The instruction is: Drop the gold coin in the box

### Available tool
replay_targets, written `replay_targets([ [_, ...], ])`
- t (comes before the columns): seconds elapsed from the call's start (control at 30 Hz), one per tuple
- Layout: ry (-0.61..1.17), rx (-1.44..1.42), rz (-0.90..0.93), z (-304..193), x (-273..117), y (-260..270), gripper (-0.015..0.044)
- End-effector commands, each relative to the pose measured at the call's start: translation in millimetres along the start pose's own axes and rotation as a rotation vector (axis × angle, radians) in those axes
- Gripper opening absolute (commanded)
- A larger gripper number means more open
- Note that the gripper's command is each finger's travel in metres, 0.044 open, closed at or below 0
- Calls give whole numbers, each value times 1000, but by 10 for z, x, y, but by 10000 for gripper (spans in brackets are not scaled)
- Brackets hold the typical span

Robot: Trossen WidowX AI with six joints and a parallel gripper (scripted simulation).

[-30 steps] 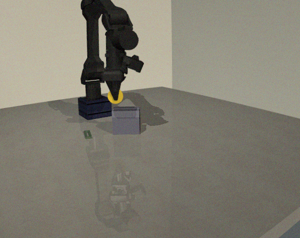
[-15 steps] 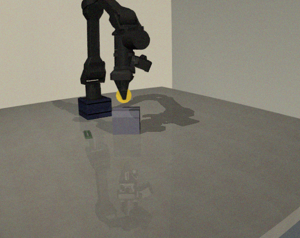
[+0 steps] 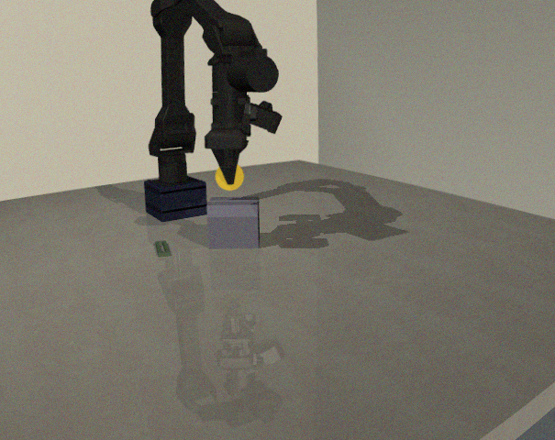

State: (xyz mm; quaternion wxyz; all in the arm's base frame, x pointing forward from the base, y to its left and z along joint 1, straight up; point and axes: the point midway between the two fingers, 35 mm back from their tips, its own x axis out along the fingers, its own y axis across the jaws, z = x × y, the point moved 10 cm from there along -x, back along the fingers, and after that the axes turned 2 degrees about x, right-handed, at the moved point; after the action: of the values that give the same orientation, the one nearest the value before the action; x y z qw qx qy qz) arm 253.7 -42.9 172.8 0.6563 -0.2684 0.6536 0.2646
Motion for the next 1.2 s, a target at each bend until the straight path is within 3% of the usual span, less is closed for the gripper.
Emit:
replay_targets([
  [0.0,-2,5,-3,47,-25,-7,0],
  [1.17,2,0,3,39,73,18,0],
])
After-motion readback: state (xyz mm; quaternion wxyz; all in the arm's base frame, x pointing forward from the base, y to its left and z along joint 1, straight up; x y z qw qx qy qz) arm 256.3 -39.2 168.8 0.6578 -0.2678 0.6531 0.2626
